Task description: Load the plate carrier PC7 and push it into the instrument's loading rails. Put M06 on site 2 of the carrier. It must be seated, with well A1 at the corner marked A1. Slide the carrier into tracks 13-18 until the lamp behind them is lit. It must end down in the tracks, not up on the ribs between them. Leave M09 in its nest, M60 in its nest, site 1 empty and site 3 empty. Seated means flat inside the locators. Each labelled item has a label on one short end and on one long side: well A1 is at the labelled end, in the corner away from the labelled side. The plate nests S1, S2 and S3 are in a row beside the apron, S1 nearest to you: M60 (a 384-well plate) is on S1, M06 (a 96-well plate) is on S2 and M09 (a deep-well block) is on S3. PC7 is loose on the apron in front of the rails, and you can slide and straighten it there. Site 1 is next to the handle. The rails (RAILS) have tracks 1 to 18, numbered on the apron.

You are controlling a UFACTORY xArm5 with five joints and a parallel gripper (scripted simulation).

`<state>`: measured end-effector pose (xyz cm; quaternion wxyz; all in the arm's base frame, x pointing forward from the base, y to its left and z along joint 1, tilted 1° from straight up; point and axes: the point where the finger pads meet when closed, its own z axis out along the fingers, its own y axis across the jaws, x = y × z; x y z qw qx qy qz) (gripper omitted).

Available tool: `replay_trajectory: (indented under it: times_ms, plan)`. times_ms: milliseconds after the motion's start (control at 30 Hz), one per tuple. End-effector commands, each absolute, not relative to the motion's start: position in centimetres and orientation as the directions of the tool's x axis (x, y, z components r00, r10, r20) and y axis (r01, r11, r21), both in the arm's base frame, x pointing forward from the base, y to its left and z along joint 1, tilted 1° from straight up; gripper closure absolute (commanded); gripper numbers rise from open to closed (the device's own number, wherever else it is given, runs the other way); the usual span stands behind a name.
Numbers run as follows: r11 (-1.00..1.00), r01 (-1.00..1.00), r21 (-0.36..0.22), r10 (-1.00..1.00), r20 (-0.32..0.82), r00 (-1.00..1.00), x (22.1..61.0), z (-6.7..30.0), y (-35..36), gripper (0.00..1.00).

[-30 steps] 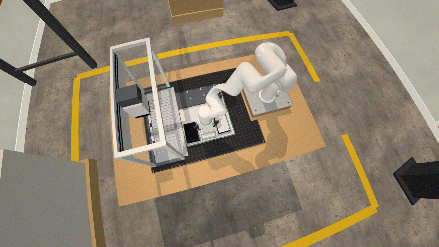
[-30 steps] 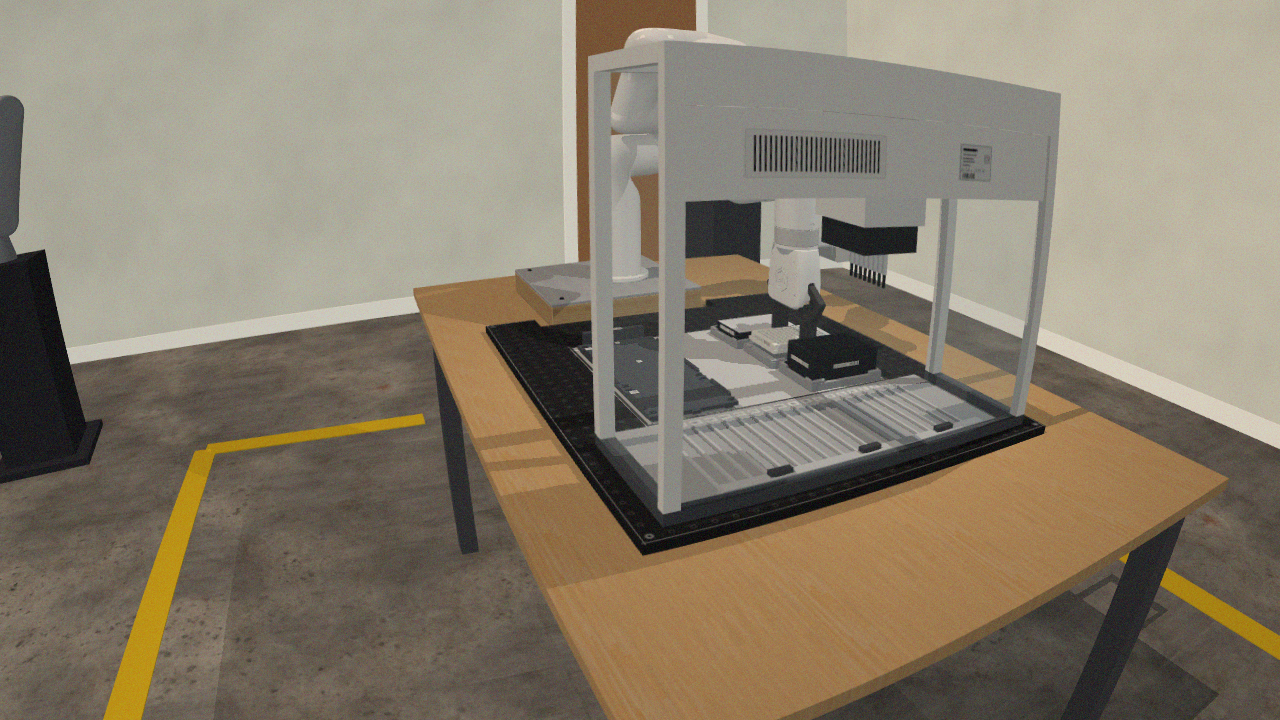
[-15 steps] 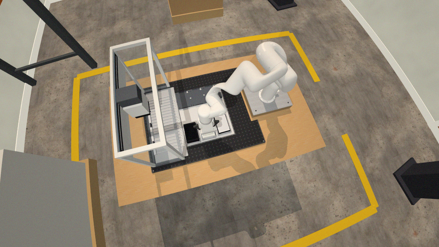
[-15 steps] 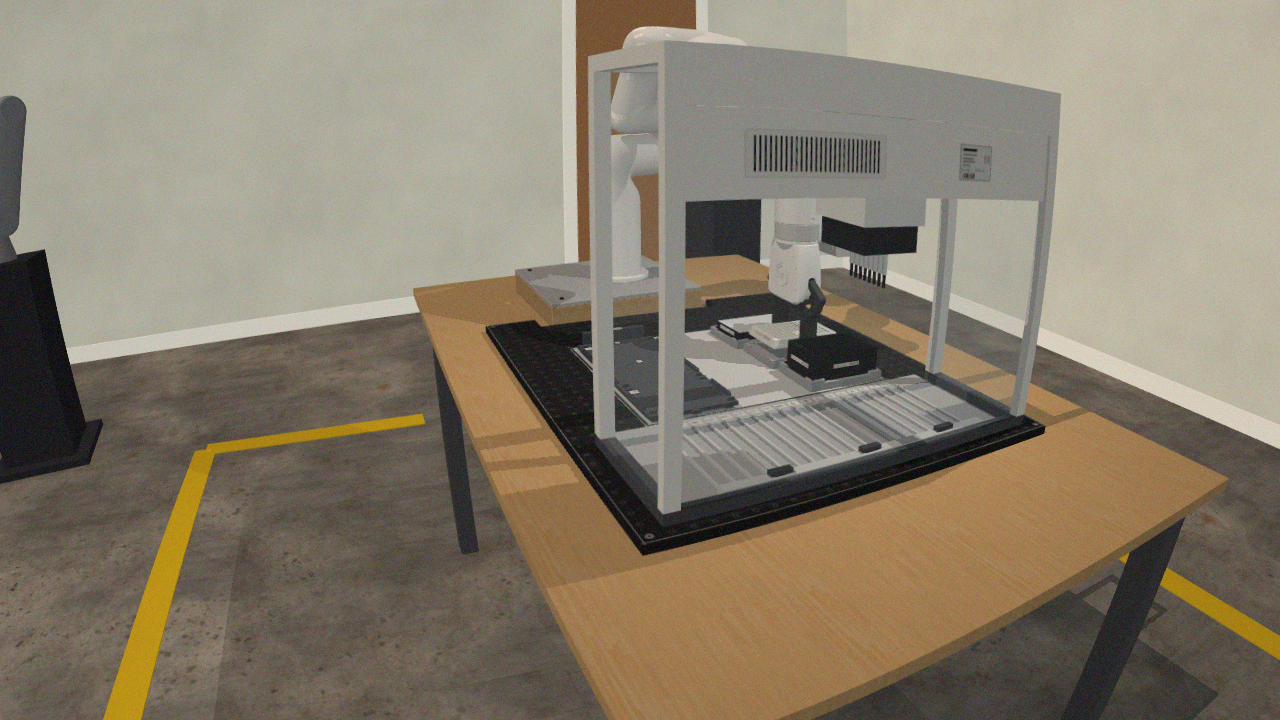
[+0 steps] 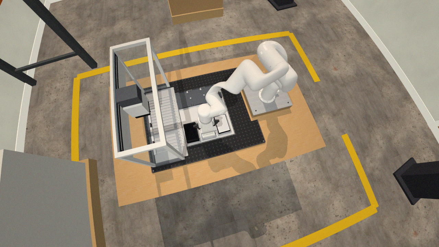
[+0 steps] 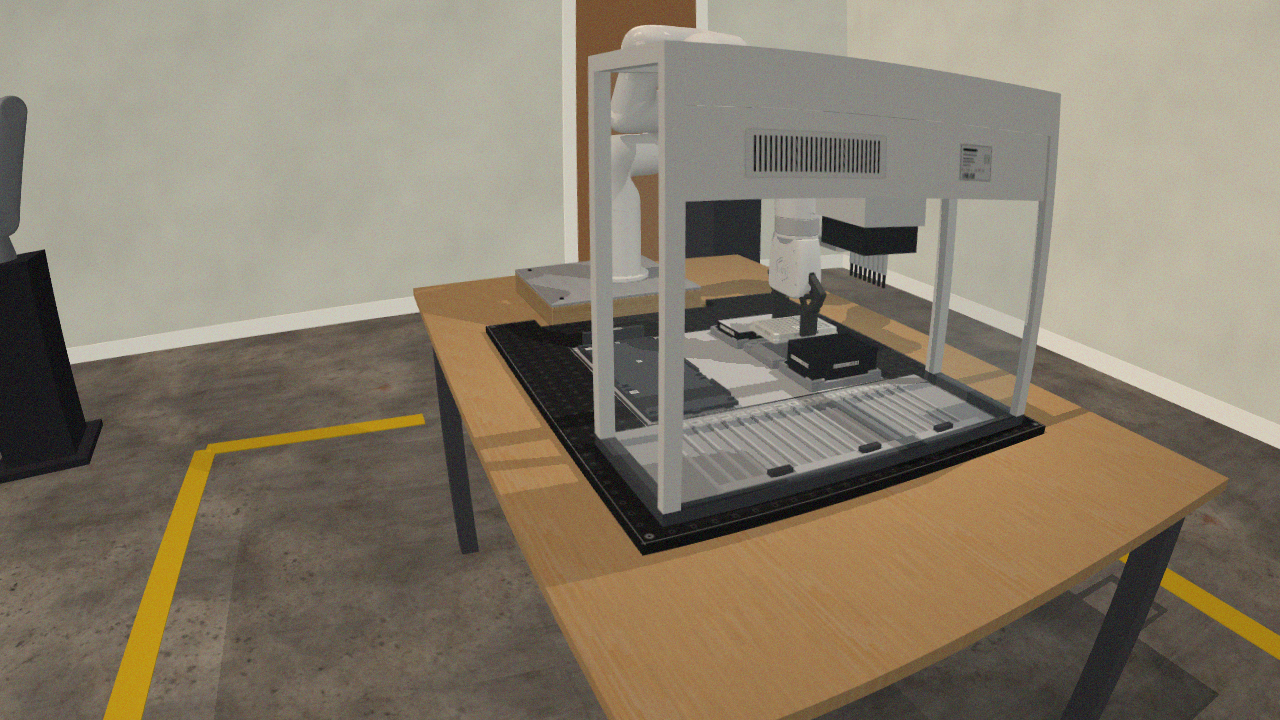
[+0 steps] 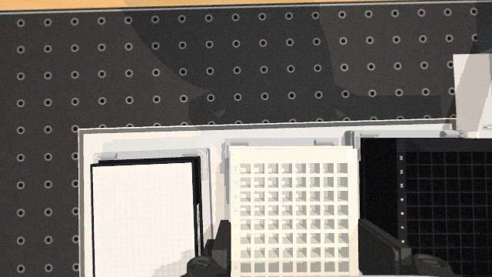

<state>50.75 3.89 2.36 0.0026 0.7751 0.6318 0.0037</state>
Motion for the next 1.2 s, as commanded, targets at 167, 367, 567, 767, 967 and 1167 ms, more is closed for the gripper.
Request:
replay_trajectory:
  times_ms: [167, 367, 567, 767, 967, 1167]
  plan:
    - [-0.202, 0.979, 0.012, 0.979, 0.004, 0.202, 50.9, 3.7, 3.9, 1.0]
    - [-0.202, 0.979, 0.012, 0.979, 0.004, 0.202, 50.9, 4.7, 3.9, 1.0]
    - [-0.202, 0.979, 0.012, 0.979, 0.004, 0.202, 50.8, 5.7, 3.9, 1.0]
    - [-0.202, 0.979, 0.012, 0.979, 0.004, 0.202, 50.8, 6.4, 4.0, 1.0]
    - [-0.202, 0.979, 0.012, 0.979, 0.004, 0.202, 50.8, 7.4, 4.0, 1.0]
    - [-0.202, 0.979, 0.012, 0.979, 0.004, 0.202, 50.8, 8.4, 4.0, 1.0]
